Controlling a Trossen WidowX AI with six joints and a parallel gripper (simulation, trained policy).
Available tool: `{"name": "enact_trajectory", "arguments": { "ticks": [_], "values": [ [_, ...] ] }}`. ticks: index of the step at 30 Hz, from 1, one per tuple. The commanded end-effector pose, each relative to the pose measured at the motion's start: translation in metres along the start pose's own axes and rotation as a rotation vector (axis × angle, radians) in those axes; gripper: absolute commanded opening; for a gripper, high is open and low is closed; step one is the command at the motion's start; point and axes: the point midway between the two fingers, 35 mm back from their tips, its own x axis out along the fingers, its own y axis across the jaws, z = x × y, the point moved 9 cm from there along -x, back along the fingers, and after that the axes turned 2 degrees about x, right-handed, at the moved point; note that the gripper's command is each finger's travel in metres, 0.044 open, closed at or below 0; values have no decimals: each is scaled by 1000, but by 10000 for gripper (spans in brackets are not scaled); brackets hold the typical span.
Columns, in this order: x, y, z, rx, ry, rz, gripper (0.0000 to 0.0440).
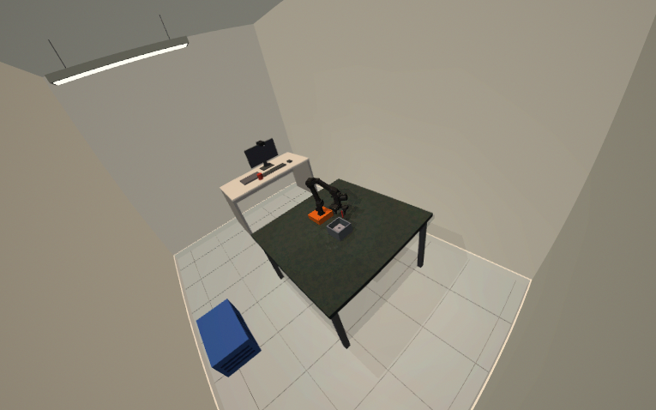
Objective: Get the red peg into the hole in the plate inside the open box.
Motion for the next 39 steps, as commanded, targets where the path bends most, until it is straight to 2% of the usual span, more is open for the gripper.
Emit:
{"name": "enact_trajectory", "arguments": {
  "ticks": [1, 4, 7, 22, 39],
  "values": [
    [15, -1, -4, -18, 1, 17, 440],
    [24, -1, -7, -22, 9, 32, 431],
    [31, -2, -9, -18, 20, 29, 382],
    [34, 2, -5, -53, 111, -34, 0],
    [-13, 21, 15, -158, -35, 72, 1]
  ]
}}
